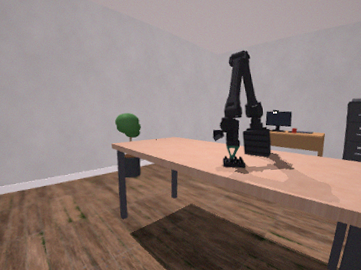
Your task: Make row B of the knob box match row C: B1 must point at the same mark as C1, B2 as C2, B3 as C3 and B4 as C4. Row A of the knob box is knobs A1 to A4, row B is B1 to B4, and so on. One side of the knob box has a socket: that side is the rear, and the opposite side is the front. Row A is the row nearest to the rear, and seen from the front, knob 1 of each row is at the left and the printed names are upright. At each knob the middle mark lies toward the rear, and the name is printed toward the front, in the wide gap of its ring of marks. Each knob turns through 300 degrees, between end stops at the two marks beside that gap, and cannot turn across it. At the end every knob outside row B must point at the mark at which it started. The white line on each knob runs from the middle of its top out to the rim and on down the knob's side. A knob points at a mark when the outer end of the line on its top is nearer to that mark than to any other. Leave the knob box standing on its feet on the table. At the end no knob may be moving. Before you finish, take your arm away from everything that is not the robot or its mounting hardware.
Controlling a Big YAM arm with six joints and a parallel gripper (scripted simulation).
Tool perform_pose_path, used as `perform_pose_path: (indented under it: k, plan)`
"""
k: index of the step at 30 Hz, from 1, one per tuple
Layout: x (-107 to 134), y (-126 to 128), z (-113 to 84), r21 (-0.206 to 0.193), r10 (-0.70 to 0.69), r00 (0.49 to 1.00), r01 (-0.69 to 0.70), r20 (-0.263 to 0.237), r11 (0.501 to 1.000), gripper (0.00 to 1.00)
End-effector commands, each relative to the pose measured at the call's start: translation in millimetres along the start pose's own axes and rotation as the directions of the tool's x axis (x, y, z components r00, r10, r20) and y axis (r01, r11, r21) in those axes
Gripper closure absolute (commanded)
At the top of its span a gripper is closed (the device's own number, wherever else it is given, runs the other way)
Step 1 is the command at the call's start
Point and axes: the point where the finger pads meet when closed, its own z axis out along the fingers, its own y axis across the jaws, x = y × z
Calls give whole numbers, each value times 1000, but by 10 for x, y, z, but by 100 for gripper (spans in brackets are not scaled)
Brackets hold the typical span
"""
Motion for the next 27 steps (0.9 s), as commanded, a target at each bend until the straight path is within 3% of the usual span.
perform_pose_path:
  k: [1,19,20,27]
  plan:
    - [-109,94,19,-18,6,1000,-6,14,1000,82]
    - [-109,94,19,-18,6,1000,-6,14,1000,82]
    - [-109,94,19,-18,6,1000,-6,14,1000,93]
    - [-103,90,19,-17,7,1000,-7,13,1000,93]
